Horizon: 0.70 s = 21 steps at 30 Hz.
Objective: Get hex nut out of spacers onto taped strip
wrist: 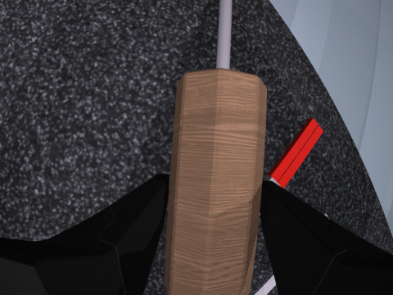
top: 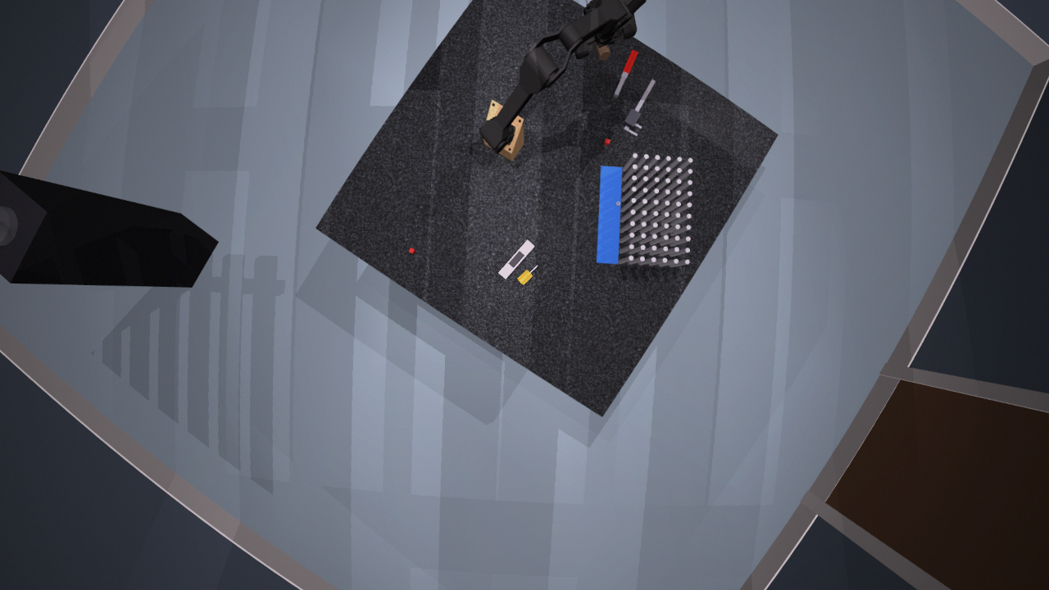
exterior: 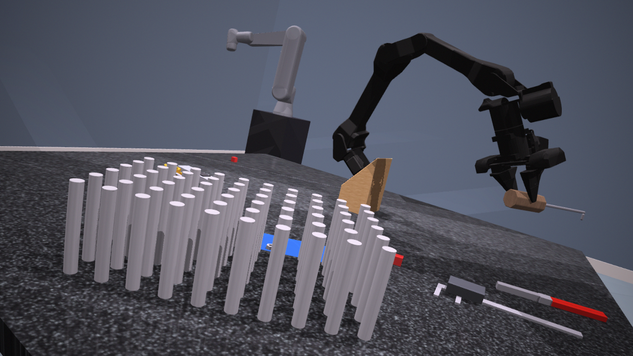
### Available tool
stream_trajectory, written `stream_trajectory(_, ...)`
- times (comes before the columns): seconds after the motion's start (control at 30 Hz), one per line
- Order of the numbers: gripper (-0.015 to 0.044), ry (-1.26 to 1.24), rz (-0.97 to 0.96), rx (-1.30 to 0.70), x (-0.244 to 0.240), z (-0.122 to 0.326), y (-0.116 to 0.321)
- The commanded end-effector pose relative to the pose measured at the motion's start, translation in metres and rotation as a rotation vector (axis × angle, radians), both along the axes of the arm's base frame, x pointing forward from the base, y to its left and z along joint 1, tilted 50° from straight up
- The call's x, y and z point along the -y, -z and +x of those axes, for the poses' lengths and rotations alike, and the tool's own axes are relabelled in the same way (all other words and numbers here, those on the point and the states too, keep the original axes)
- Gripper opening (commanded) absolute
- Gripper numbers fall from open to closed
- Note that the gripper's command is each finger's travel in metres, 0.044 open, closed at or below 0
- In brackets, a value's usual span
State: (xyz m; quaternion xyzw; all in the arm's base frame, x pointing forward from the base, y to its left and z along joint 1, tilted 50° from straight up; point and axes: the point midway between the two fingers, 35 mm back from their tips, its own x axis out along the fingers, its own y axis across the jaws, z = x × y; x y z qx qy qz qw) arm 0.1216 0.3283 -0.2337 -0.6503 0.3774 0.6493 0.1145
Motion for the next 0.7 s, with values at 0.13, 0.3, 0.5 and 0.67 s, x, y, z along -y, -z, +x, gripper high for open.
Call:
stream_trajectory(0.13,0.0000,-0.004,0.000,0.000,0.007,0.001,0.008)
stream_trajectory(0.3,0.0000,-0.004,0.000,0.000,0.011,0.002,0.012)
stream_trajectory(0.5,0.0000,-0.004,0.000,0.001,0.016,0.002,0.017)
stream_trajectory(0.67,0.0000,-0.004,0.000,0.001,0.020,0.003,0.022)
